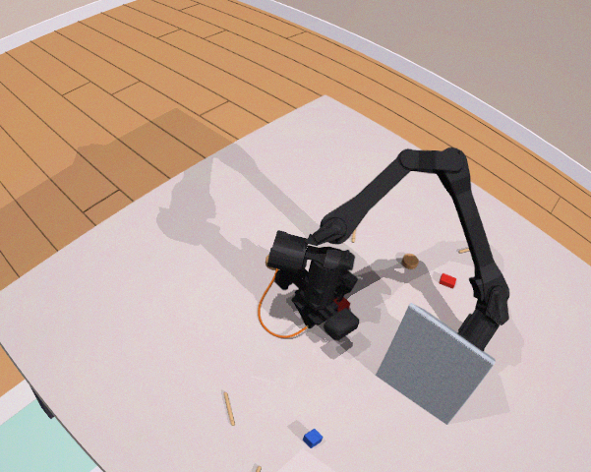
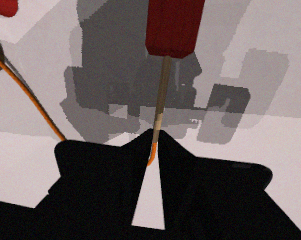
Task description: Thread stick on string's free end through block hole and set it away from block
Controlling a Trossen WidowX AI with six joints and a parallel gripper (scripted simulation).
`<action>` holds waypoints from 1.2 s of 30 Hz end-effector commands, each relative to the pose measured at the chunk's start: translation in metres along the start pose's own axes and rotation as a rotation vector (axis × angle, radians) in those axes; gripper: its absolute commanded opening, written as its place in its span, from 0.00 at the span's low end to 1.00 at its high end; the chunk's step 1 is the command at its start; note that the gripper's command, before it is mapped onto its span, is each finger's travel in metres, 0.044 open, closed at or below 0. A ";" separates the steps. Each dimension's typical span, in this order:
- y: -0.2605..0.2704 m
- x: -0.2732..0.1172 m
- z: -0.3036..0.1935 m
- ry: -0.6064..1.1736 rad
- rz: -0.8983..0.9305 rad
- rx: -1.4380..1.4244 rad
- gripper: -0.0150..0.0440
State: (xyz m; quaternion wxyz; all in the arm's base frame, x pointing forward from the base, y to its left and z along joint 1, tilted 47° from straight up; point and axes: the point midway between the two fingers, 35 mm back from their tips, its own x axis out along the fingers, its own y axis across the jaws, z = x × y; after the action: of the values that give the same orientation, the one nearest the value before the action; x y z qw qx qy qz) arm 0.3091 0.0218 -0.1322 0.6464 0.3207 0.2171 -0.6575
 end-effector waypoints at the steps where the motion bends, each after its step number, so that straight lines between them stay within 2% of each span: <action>1: 0.001 0.000 0.005 -0.003 0.002 -0.001 0.25; 36: 0.001 -0.001 0.053 -0.003 0.001 -0.002 0.25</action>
State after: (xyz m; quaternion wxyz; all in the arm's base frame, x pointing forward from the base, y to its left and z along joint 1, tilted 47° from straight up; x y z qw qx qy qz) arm 0.3030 -0.0101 -0.0992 0.6466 0.3202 0.2178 -0.6572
